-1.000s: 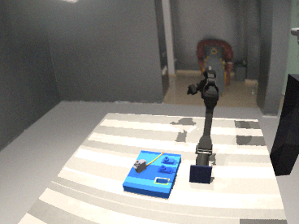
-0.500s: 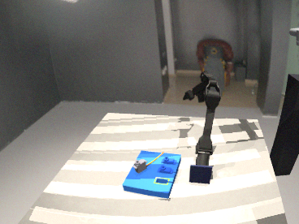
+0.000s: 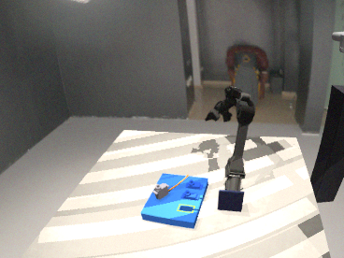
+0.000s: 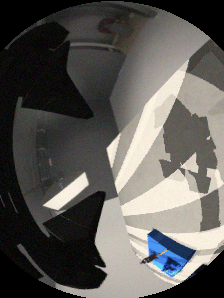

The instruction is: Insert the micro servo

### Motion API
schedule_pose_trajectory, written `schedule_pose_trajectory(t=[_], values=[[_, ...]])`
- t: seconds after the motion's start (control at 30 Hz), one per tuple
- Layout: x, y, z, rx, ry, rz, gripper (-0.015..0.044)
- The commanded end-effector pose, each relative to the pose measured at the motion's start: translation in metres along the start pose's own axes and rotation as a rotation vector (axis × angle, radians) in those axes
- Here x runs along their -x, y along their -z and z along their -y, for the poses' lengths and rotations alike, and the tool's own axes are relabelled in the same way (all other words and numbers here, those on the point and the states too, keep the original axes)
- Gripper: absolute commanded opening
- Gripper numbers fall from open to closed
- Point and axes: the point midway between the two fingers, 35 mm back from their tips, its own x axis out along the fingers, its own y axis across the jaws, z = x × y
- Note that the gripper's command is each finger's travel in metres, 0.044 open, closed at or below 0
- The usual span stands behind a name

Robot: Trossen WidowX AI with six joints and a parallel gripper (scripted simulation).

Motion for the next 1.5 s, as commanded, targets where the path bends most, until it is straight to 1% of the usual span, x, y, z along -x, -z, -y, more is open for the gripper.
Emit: schedule_pose_trajectory(t=[0.0, 0.53, 0.97, 1.17, 1.47], values=[[-0.013, -0.003, 0.009, 0.044, 0.043, 0.011, 0.0440], [-0.063, -0.001, 0.051, 0.311, 0.212, 0.020, 0.0440], [-0.098, 0.004, 0.097, 0.530, 0.369, -0.005, 0.0440], [-0.106, 0.008, 0.110, 0.577, 0.406, -0.020, 0.0440], [-0.123, 0.013, 0.143, 0.717, 0.503, -0.043, 0.0440]])
